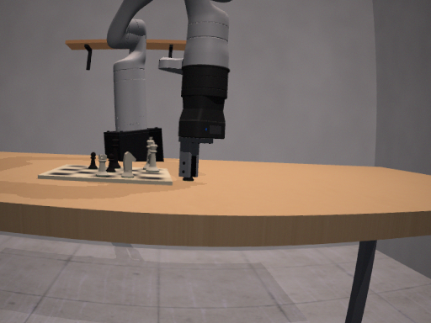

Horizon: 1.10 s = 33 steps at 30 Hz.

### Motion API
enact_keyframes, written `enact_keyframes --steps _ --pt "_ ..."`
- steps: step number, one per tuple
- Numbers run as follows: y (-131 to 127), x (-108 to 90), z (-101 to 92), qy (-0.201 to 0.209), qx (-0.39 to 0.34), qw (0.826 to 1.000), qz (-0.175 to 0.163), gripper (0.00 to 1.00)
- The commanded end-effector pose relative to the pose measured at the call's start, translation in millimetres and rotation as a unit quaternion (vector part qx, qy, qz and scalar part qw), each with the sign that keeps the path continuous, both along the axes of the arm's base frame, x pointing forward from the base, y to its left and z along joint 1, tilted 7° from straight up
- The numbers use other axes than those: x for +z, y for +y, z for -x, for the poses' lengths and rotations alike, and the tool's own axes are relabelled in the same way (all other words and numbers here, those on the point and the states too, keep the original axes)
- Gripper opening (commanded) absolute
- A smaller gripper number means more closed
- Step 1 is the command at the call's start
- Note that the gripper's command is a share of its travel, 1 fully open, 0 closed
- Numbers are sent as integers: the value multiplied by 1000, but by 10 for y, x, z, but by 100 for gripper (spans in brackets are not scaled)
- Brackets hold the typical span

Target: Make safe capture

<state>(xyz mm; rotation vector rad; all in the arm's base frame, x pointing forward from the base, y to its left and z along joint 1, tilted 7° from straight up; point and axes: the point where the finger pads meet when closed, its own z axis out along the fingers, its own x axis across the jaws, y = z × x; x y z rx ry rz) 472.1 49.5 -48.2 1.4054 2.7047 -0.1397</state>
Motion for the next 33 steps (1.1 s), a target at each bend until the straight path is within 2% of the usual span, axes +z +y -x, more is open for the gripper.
enact_keyframes --steps 1,3,4,6,7,9,10,14,15,17,18,33 --pt "3 8 -7 -1 0 1000 0 0" --pt "3 8 -7 -1 0 1000 0 0" --pt "3 8 -7 -1 0 1000 0 14" --pt "3 8 -7 -1 0 1000 0 14" --pt "3 8 -7 -1 0 1000 0 27" --pt "3 8 -7 -1 0 1000 0 27" --pt "3 8 -7 -1 0 1000 0 41" --pt "3 8 -7 -1 0 1000 0 41" --pt "3 8 -7 -1 0 1000 0 54" --pt "3 8 -7 -1 0 1000 0 54" --pt "3 8 -7 -1 0 1000 0 68" --pt "8 43 -6 -1 0 1000 0 68"
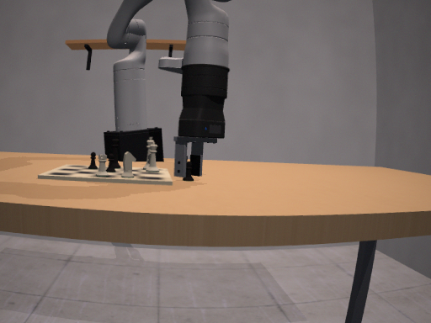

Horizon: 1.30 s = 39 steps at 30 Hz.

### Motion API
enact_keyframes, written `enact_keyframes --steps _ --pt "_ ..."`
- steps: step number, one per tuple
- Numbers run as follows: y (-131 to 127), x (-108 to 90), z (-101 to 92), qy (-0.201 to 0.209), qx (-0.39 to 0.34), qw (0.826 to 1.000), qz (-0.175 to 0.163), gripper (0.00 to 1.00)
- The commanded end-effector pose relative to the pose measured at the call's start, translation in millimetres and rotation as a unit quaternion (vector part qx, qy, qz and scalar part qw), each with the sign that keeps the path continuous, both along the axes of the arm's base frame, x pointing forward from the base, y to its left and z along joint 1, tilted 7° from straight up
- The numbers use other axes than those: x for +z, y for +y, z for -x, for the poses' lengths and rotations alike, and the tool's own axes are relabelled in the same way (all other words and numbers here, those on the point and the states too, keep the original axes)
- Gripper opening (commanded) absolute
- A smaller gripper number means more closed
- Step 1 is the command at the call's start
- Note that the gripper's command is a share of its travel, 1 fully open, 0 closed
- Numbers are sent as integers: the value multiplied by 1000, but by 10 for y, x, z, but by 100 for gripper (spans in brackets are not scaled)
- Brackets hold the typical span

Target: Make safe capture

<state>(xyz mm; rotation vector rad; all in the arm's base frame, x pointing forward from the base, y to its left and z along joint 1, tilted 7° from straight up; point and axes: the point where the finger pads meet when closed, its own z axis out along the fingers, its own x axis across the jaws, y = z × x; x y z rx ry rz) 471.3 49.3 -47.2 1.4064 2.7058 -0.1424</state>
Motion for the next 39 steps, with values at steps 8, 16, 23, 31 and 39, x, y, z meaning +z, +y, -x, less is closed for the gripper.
enact_keyframes --steps 8,16,23,31,39 --pt "49 354 -1 -2 0 1000 -1 68" --pt "88 672 12 -2 0 1000 -1 68" --pt "113 875 20 -2 0 1000 -1 68" --pt "115 891 21 -2 0 1000 -1 100" --pt "115 891 21 -2 0 1000 -1 100"
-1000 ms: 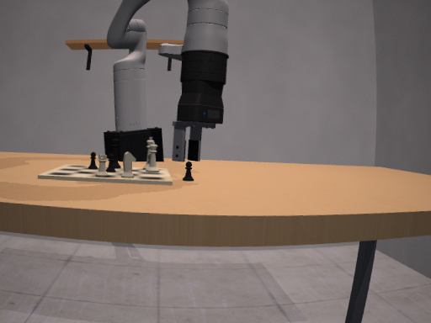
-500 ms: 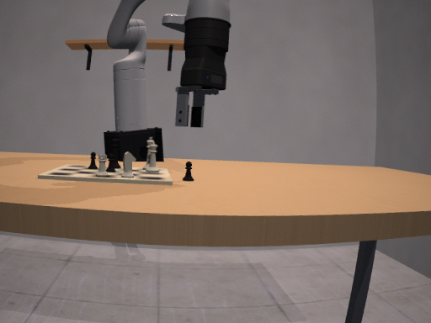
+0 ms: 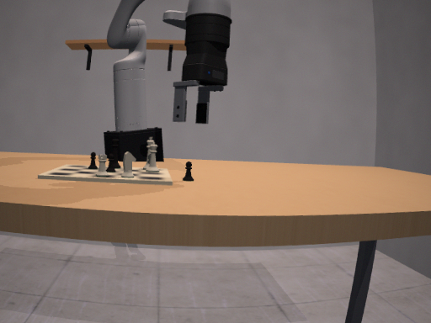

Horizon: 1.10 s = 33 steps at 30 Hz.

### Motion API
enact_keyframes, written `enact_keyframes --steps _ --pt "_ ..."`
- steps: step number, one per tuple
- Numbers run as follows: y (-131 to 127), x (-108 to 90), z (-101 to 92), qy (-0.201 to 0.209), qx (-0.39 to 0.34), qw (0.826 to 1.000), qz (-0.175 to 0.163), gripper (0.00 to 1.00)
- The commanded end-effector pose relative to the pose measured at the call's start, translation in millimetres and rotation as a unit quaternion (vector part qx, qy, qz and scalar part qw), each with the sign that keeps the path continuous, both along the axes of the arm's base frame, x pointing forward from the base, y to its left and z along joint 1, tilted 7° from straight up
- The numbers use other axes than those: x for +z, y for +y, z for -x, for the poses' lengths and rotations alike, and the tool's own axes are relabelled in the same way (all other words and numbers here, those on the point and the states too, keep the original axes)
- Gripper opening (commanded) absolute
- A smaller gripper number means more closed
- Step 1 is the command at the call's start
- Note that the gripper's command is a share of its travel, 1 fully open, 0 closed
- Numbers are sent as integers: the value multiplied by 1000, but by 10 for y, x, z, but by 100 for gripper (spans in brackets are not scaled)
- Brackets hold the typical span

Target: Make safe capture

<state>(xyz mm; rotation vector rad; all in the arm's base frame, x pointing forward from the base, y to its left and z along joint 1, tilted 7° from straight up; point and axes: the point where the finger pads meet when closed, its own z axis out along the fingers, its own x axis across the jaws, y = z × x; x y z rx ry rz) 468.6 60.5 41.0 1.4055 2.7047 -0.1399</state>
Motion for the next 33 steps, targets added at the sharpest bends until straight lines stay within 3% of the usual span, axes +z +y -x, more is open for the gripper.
enact_keyframes --steps 1,12,15,21,26,27,33 --pt "3 9 -6 -1 0 1000 0 100" --pt "-8 15 11 -1 -3 1000 0 100" --pt "-117 76 183 -5 -34 999 -1 100" --pt "-420 233 754 -17 -130 991 -6 100" --pt "-447 247 815 -18 -141 990 -7 100" --pt "-447 247 815 -18 -141 990 -7 79" --pt "-447 247 815 -18 -141 990 -7 79"
